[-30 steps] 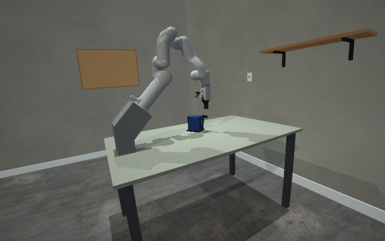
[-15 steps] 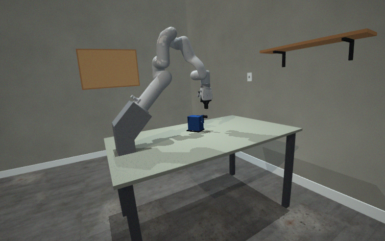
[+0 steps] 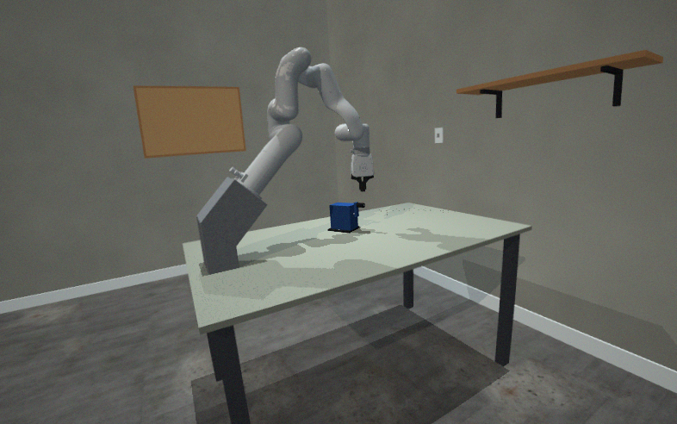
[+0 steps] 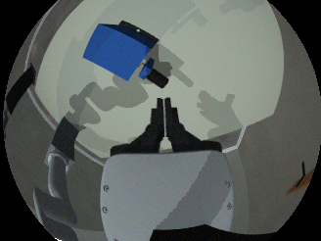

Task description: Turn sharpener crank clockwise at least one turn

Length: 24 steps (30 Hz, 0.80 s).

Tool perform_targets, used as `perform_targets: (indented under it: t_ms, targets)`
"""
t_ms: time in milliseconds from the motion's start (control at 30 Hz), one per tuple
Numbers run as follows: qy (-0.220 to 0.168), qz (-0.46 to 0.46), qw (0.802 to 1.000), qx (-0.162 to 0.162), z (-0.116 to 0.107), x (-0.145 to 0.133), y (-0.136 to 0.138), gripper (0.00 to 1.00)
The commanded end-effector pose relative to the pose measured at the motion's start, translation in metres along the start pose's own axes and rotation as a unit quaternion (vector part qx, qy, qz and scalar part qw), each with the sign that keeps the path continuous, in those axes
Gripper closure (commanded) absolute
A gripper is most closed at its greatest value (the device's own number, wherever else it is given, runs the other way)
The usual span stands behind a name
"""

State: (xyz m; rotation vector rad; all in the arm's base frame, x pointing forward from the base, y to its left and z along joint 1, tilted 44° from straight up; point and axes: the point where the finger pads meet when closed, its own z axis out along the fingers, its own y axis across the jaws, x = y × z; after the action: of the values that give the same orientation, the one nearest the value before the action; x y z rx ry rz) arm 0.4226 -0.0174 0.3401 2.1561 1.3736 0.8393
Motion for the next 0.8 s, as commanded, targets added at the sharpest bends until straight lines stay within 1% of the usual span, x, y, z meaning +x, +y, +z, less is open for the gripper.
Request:
perform_targets:
  t_ms: [0, 200, 400, 467, 500, 600, 767]
  targets:
    - [-0.01, 0.083, 0.996, -0.006, -0.001, 0.0004, 0.0013, 1.0]
    - [-0.009, 0.166, 0.986, -0.007, -0.001, 0.0002, 0.0014, 1.0]
    - [-0.009, 0.248, 0.969, -0.008, -0.0011, 0.0, 0.0015, 1.0]
    - [-0.009, 0.248, 0.969, -0.008, -0.0011, 0.0, 0.0015, 1.0]
    - [-0.008, 0.289, 0.957, -0.008, -0.0011, -0.0002, 0.0016, 1.0]
    - [-0.008, 0.323, 0.946, -0.008, -0.0011, -0.0003, 0.0016, 1.0]
    - [-0.008, 0.389, 0.921, -0.009, -0.0011, -0.0004, 0.0017, 1.0]
